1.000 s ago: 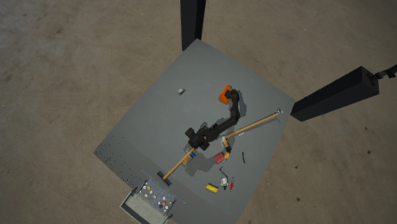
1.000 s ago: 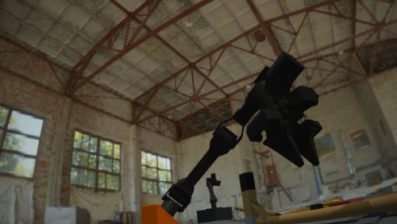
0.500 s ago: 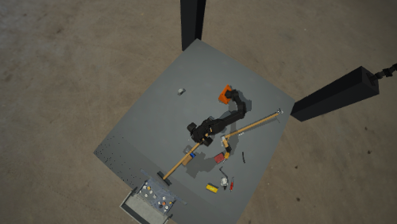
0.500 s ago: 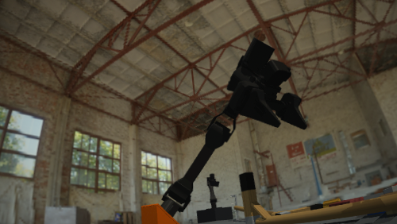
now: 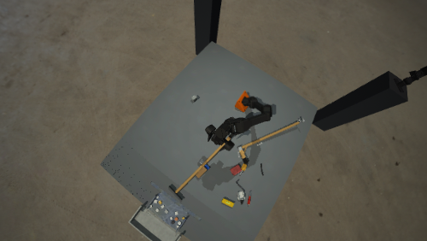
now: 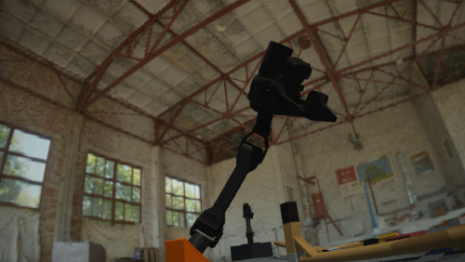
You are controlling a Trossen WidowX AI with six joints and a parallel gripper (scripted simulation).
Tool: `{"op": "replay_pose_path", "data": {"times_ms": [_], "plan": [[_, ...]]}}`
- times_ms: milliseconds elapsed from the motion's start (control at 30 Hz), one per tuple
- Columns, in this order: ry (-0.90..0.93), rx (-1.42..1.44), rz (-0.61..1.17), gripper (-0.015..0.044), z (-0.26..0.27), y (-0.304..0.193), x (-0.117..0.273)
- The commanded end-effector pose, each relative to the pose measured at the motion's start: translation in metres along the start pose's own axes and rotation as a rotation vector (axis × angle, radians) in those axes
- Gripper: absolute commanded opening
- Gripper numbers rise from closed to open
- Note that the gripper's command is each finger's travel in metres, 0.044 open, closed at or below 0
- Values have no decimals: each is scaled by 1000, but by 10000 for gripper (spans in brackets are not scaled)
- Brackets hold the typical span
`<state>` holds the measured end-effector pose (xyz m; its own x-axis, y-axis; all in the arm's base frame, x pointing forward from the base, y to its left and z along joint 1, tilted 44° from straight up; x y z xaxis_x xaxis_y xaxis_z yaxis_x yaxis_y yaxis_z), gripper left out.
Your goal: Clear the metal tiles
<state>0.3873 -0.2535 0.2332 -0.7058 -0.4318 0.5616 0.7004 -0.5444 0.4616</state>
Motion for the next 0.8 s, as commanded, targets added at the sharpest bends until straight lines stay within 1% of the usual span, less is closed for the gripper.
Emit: {"op": "replay_pose_path", "data": {"times_ms": [0, 767], "plan": [[3, -6, -40, 440, 1, -1, 17], [-9, -8, -282, 440, 7, -29, 112]]}}
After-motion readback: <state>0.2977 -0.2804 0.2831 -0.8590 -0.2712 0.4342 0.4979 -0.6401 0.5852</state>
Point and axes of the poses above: the point midway between the two fingers, 35 mm back from their tips, its own x axis back along the fingers, its own z axis across the jaws, y = z × x, the point moved 9 cm from there along x, back along the fingers, and after that the axes turned 7 degrees about x, right-handed, at the moved point
